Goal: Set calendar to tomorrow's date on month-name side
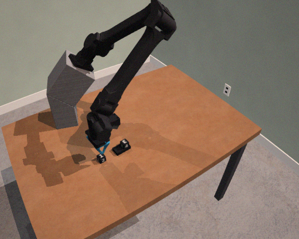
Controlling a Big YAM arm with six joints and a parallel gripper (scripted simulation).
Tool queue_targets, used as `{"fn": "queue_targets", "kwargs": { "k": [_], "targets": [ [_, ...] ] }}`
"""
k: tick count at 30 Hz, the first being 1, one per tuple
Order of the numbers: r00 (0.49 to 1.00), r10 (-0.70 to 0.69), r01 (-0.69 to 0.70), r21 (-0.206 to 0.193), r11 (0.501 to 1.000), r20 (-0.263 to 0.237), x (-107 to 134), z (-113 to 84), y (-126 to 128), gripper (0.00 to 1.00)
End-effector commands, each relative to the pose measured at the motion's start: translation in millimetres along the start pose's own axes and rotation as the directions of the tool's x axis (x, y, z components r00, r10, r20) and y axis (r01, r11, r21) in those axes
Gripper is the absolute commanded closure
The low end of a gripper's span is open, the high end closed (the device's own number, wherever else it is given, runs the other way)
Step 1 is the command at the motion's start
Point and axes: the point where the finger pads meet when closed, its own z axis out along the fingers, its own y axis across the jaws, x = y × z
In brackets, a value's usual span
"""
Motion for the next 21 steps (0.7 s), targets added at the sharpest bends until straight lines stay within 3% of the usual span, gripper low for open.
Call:
{"fn": "queue_targets", "kwargs": {
  "k": [1, 21],
  "targets": [
    [1.0, -0.003, 0.003, -0.002, 1.0, 0.001, -2, 9.9, 0, 0.53],
    [1.0, -0.005, 0.005, 0.0, 1.0, 0.001, -3, 30.1, -1, 0.53]
  ]
}}
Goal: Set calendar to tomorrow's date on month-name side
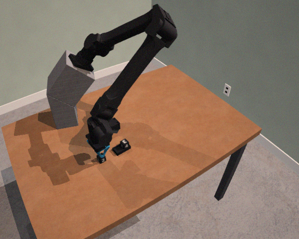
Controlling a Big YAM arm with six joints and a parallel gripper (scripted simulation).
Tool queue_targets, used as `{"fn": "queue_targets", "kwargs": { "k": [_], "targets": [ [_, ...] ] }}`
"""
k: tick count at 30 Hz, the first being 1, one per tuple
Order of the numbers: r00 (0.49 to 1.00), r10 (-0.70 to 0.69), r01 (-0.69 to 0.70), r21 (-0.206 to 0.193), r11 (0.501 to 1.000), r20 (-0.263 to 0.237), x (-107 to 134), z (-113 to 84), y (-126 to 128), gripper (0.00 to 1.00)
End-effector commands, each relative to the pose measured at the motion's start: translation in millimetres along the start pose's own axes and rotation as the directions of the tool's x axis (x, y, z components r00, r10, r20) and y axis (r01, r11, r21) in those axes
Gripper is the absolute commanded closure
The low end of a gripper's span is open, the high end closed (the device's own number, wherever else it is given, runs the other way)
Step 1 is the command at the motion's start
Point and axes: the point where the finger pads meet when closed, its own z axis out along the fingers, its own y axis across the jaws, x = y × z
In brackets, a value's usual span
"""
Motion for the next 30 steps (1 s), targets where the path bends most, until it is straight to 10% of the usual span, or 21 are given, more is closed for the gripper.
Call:
{"fn": "queue_targets", "kwargs": {
  "k": [1, 30],
  "targets": [
    [1.0, -0.016, 0.016, 0.01, 1.0, 0.001, -5.7, 3.7, -6.6, 0.53],
    [1.0, -0.018, 0.018, 0.007, 1.0, 0.001, -5.7, 5.6, -4.1, 0.53]
  ]
}}
